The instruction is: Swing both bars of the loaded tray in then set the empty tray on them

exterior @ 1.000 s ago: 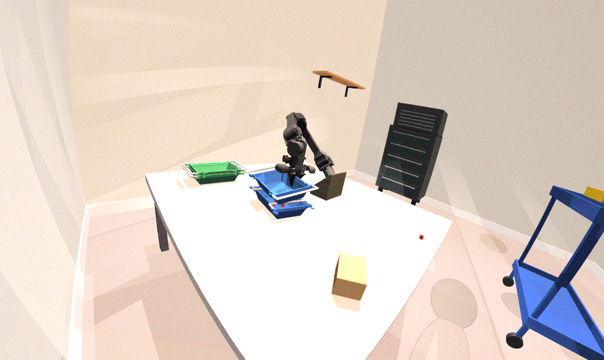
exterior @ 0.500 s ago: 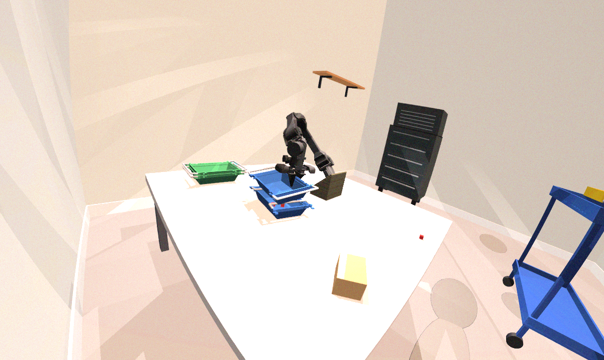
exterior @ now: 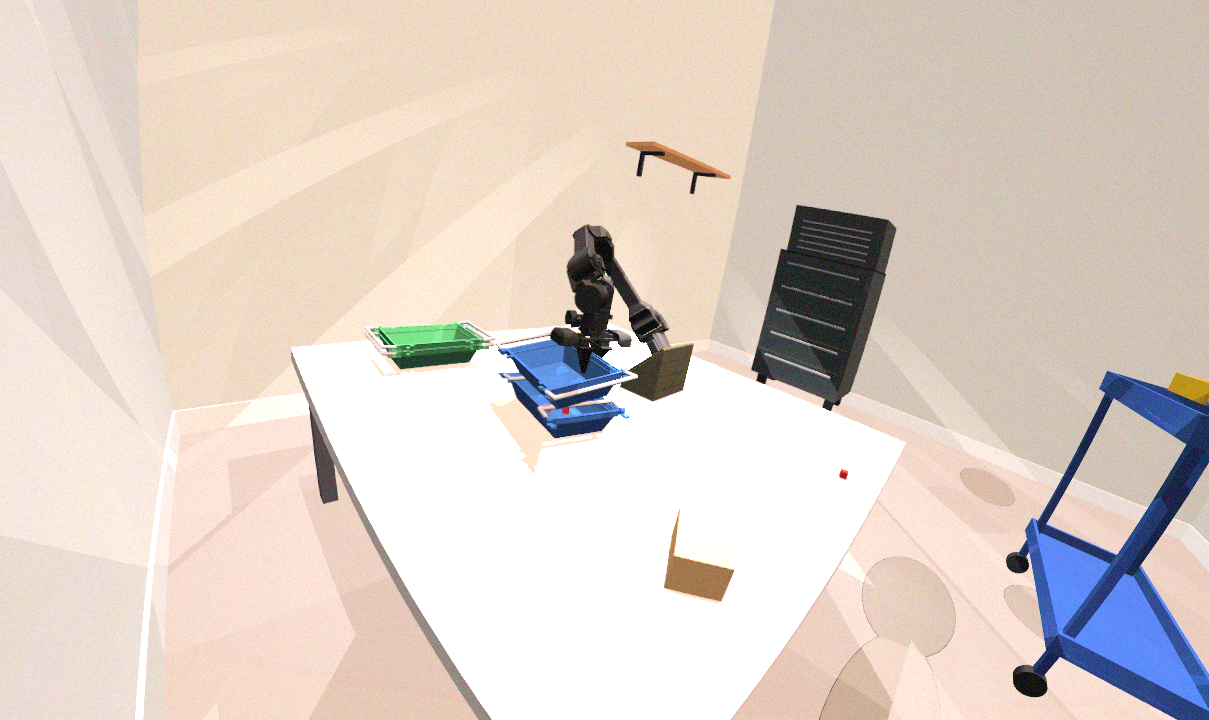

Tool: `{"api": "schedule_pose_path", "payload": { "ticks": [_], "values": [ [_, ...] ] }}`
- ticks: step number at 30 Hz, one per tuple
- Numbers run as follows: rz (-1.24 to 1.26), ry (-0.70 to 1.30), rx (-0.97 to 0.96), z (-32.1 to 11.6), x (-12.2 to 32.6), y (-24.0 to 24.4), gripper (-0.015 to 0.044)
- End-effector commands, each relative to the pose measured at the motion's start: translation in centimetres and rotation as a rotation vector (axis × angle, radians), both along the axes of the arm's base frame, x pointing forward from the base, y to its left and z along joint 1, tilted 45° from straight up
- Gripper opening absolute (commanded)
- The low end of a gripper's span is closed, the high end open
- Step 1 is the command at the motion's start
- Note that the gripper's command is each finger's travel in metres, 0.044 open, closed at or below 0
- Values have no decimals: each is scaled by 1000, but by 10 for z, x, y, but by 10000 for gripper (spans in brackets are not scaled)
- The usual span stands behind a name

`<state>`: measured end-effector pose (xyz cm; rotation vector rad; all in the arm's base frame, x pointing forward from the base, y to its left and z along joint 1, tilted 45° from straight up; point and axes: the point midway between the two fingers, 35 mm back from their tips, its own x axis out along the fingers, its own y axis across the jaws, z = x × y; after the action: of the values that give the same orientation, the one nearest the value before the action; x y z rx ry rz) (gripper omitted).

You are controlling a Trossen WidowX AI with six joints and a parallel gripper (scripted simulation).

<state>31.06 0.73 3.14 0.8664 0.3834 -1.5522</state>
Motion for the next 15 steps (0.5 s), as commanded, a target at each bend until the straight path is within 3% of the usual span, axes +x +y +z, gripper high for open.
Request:
{"api": "schedule_pose_path", "payload": {
  "ticks": [1,15],
  "values": [
    [-5,15,4,-5,-4,-4,0],
    [-10,28,9,-10,-8,-8,0]
  ]
}}
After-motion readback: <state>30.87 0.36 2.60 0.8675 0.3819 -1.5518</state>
